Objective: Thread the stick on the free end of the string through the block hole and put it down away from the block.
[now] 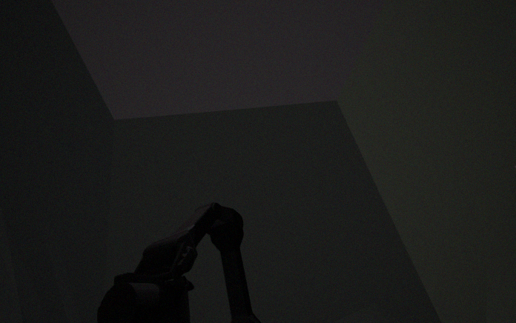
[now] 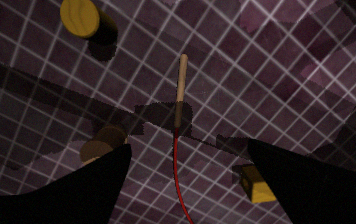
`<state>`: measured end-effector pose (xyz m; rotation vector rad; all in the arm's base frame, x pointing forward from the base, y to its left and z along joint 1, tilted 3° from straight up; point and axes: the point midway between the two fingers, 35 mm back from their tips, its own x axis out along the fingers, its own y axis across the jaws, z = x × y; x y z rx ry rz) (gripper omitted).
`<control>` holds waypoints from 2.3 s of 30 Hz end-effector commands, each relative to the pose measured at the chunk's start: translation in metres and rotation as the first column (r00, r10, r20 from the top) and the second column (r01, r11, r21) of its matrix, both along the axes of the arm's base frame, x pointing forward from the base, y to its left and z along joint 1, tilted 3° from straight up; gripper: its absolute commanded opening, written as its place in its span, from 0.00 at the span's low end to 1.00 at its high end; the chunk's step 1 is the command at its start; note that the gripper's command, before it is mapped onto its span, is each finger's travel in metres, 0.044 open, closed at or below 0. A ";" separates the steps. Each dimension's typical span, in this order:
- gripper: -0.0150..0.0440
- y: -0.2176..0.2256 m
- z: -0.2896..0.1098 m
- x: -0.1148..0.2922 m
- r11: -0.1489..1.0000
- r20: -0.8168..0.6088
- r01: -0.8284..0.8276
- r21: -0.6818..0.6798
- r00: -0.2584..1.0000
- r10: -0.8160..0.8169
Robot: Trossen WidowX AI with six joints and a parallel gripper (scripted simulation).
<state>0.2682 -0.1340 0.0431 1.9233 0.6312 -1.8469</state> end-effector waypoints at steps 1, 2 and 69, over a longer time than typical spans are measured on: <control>1.00 -0.007 0.003 0.002 0.993 0.004 0.119 -0.005 0.993 -0.119; 1.00 -0.007 0.003 0.002 0.993 0.004 0.119 -0.005 0.993 -0.119; 0.47 -0.004 -0.057 0.004 0.993 0.004 0.119 -0.004 0.993 -0.119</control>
